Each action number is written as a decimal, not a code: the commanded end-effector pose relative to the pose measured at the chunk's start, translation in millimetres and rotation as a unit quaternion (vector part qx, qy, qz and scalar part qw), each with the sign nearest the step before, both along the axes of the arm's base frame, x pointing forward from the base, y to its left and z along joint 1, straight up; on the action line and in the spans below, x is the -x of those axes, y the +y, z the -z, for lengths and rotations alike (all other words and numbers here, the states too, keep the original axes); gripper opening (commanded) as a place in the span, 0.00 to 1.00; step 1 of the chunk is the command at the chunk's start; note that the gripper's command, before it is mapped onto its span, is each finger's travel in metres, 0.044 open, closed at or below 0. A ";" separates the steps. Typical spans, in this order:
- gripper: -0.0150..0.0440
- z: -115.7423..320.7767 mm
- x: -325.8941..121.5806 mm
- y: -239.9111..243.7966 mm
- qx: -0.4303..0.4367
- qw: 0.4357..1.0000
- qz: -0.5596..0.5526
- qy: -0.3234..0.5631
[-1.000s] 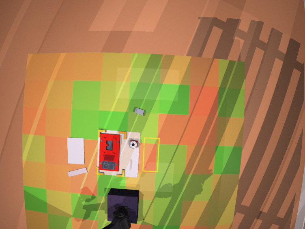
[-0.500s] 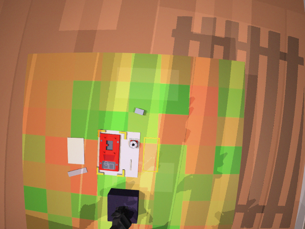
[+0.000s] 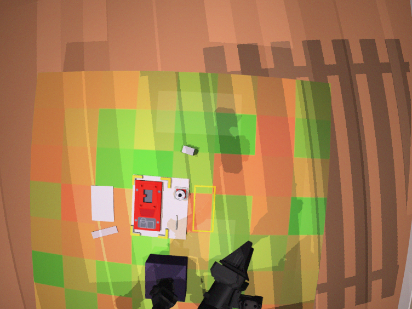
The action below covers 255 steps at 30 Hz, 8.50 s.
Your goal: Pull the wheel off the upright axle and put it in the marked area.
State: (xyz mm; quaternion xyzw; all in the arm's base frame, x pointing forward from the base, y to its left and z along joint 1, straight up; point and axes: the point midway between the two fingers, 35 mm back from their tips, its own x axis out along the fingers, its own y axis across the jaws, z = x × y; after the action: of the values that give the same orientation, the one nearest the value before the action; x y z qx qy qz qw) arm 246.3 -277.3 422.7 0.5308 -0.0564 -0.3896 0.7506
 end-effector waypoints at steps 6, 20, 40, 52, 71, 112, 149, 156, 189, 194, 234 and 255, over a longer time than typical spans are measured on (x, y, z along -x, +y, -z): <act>0.76 108.5 -71.0 25.5 -0.017 0.971 -0.140 0.191; 0.76 297.3 -118.8 121.5 0.032 0.741 -0.458 0.491; 0.76 369.3 -102.3 165.8 0.048 0.561 -0.595 0.573; 0.76 443.8 -101.4 164.4 0.048 0.561 -0.595 0.573; 0.39 440.7 -100.4 165.7 0.043 0.561 -0.596 0.573; 0.25 427.4 -100.8 165.5 0.044 0.561 -0.596 0.573; 0.25 415.1 -100.7 165.5 0.046 0.561 -0.595 0.573; 0.25 412.8 -100.7 165.5 0.046 0.561 -0.595 0.573; 0.25 381.6 -98.7 165.9 0.048 0.561 -0.595 0.573; 0.25 369.5 -94.7 167.1 0.048 0.561 -0.595 0.573; 0.25 425.6 -26.1 81.8 0.048 0.560 -0.593 0.577; 0.65 470.3 -24.3 83.6 0.045 0.560 -0.593 0.576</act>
State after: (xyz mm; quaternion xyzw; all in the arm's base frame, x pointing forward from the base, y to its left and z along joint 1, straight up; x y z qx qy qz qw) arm 270.3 -193.4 -48.3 0.0731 0.6988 -0.0760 0.7075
